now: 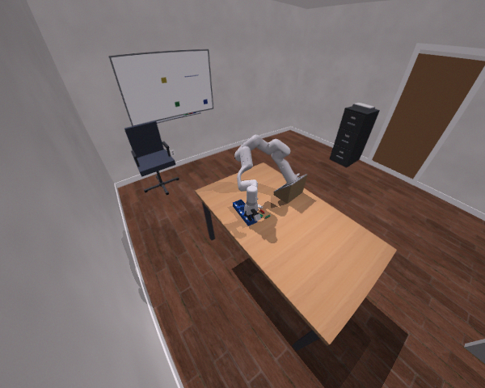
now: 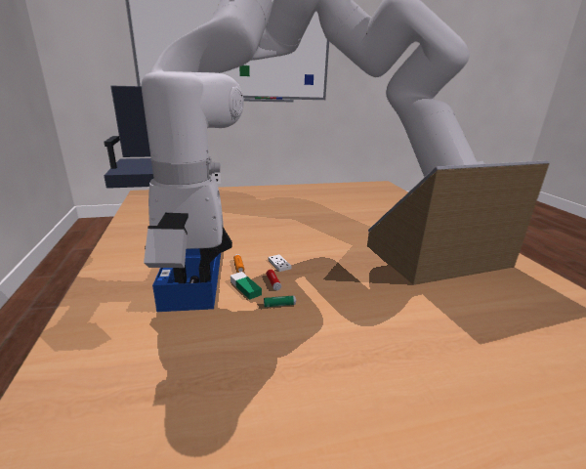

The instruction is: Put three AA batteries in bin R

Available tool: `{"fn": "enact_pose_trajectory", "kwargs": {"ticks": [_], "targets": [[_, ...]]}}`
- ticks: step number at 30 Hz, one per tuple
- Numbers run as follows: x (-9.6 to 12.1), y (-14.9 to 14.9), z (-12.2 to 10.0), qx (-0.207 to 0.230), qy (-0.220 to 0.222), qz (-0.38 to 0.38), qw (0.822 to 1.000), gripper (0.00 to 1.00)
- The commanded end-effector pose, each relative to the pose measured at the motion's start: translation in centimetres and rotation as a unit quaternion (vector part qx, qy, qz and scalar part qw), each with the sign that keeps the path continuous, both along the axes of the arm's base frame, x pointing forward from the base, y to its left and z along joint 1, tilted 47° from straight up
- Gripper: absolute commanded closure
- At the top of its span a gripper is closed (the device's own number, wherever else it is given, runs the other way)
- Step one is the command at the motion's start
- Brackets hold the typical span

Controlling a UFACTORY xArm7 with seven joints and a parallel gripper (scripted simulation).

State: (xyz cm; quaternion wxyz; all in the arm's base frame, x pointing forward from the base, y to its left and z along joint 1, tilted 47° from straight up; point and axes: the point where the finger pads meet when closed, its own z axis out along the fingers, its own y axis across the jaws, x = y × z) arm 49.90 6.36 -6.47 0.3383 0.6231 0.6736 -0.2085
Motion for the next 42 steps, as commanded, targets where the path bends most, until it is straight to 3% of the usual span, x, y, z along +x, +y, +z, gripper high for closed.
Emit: {"fn": "enact_pose_trajectory", "kwargs": {"ticks": [1, 21, 26, 39, 42], "targets": [[0.0, 0.8, 0.5, 0.002, -0.001, 0.002, 1.000, 0.72], [-0.5, 2.3, 2.0, 0.002, -0.001, 0.002, 1.000, 0.72], [-0.9, 3.8, 3.5, 0.002, -0.001, 0.002, 1.000, 0.72], [-0.9, 3.8, 3.5, 0.002, -0.001, 0.002, 1.000, 0.72], [-3.3, 4.1, 2.7, -0.013, 0.051, 0.053, 0.997, 0.72]]}}
